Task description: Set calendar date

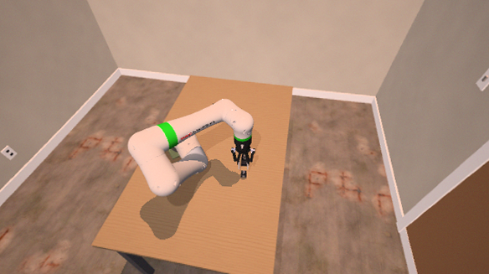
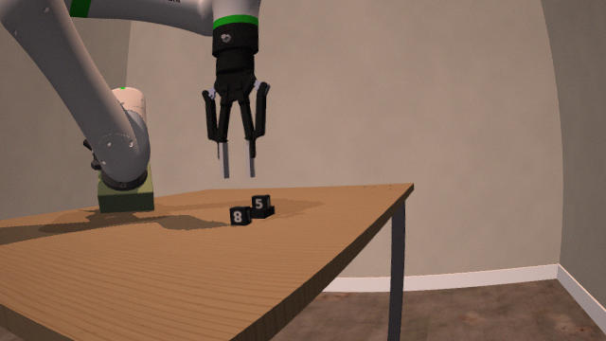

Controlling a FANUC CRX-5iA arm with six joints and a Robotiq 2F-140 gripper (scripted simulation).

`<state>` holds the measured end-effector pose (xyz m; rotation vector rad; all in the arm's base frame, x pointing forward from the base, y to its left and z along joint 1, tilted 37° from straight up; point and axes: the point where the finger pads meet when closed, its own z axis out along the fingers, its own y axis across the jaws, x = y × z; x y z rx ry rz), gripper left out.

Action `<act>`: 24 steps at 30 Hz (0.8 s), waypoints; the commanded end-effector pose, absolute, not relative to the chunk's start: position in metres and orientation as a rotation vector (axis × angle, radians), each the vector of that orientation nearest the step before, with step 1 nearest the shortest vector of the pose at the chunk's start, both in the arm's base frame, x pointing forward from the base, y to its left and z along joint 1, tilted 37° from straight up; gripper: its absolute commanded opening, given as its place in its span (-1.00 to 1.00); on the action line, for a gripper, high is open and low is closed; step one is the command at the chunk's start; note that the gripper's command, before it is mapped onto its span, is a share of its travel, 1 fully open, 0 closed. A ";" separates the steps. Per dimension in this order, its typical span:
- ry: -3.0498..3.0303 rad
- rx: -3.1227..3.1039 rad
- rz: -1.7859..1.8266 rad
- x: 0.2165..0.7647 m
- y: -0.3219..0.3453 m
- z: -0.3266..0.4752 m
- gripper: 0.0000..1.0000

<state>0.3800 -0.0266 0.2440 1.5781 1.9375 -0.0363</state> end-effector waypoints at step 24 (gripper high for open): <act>1.938 1.578 -0.036 0.397 -0.041 0.216 -0.42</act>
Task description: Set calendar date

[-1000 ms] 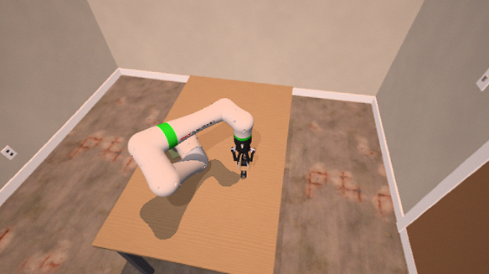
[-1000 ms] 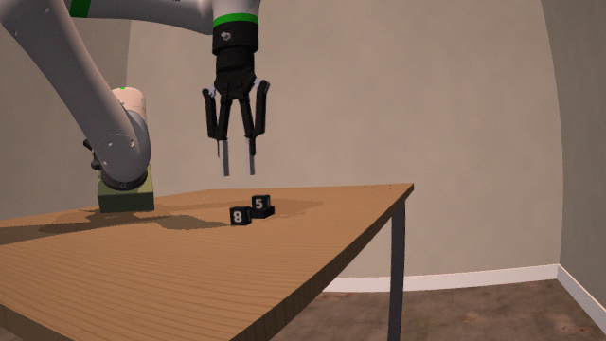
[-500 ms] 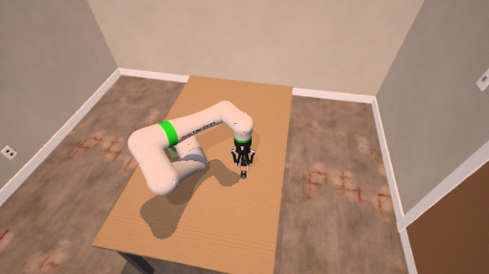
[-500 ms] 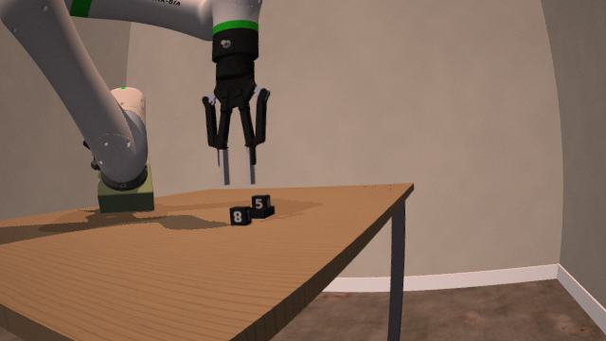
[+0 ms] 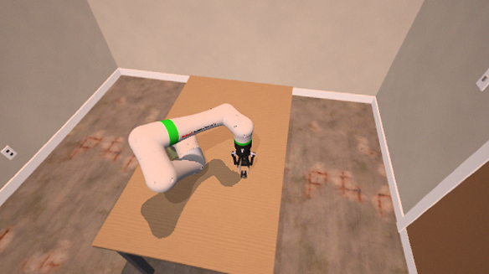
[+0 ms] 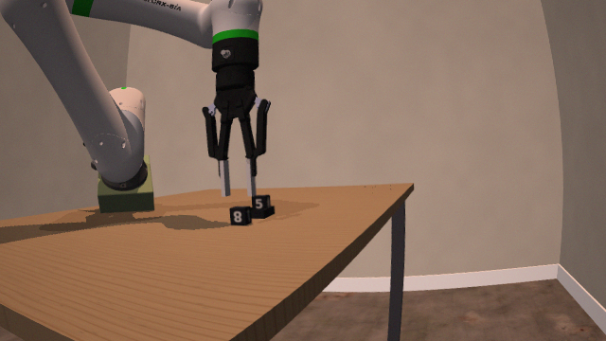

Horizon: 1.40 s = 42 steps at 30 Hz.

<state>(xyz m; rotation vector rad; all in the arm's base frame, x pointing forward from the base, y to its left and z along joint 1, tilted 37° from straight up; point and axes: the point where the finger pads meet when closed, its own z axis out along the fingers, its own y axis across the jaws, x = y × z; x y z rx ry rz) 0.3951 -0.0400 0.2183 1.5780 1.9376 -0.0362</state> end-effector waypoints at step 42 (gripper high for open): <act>1.938 1.578 -0.036 0.401 -0.045 0.209 -0.42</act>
